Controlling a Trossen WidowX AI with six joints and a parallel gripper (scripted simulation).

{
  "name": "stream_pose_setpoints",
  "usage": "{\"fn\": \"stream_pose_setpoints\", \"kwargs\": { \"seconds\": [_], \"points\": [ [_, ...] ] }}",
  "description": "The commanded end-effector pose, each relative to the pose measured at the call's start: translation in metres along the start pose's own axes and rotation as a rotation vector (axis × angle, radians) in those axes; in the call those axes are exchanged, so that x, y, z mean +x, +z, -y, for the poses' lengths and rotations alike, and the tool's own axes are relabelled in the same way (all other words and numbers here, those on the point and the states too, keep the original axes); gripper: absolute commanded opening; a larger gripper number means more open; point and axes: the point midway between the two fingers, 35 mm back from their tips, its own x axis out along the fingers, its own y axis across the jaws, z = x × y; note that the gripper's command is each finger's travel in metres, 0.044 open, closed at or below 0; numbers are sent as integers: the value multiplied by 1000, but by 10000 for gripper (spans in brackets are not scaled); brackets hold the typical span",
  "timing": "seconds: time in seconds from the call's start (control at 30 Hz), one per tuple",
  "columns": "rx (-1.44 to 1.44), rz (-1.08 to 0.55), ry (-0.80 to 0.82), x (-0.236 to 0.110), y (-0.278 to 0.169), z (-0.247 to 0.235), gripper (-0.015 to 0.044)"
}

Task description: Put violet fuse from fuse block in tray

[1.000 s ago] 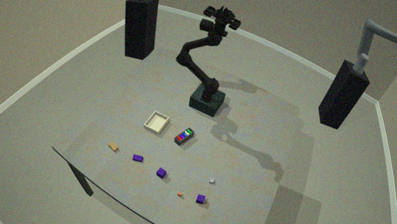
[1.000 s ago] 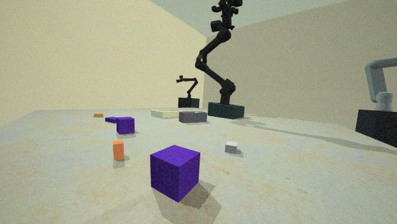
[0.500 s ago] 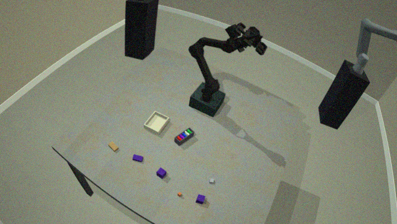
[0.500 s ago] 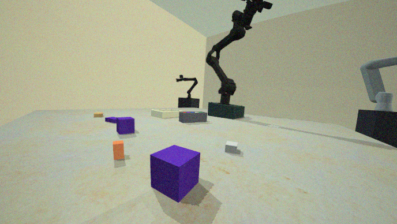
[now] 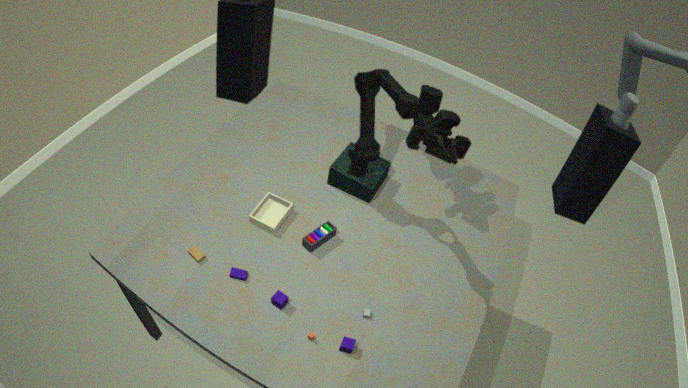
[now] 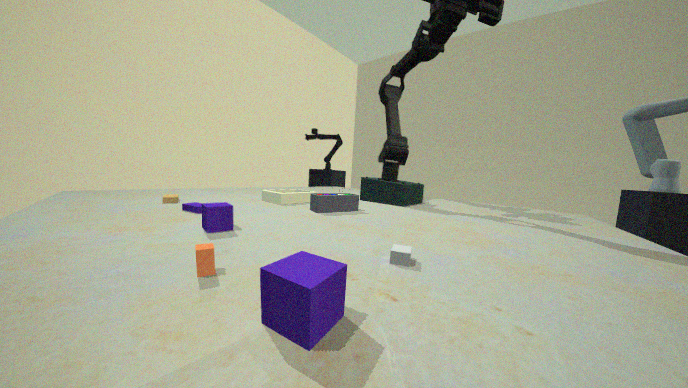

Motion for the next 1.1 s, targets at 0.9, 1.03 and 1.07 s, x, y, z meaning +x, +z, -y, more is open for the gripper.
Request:
{"fn": "stream_pose_setpoints", "kwargs": {
  "seconds": [0.9, 1.03, 1.07],
  "points": [
    [1870, -857, -1830, -146, -413, 168, 72],
    [1940, -822, -1999, -166, -422, 171, 72],
    [1940, -822, -1999, -166, -422, 171, 72]
  ]
}}
